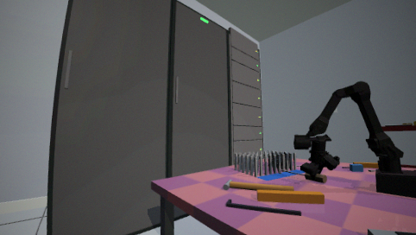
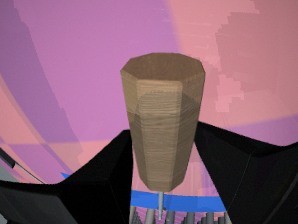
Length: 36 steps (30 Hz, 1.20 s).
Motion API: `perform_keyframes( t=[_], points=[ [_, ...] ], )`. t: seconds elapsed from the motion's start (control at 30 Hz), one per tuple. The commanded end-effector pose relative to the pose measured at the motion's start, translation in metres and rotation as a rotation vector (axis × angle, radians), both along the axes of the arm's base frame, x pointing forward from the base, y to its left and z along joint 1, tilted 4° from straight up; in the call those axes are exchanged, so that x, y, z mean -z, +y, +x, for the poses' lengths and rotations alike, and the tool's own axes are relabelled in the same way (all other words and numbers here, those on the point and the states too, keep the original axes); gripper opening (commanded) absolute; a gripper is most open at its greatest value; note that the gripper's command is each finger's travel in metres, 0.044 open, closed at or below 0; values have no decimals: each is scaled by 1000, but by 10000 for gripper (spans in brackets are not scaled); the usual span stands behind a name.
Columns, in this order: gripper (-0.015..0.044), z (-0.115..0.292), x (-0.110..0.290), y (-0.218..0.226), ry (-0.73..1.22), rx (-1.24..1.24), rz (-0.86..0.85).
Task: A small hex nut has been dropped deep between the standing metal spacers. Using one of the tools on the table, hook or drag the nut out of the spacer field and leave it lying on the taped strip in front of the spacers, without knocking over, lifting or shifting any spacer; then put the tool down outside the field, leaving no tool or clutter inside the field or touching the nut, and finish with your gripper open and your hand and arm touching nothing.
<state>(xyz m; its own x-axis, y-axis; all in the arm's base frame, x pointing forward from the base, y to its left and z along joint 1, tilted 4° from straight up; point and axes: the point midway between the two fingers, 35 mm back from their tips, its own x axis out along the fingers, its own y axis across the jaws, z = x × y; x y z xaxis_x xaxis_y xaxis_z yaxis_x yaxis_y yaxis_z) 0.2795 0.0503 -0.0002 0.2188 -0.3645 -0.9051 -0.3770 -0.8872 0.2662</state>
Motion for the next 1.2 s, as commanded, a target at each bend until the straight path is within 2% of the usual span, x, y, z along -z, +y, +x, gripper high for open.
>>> perform_keyframes(
  t=[0.0,0.43,0.87,1.17],
  points=[
    [0,3,-6,0,-12,4,-4],
    [0,4,-17,0,-12,5,-4],
    [0,-36,-20,15,-9,4,-2],
    [0,-30,-58,21,-10,4,-1]
  ],
)
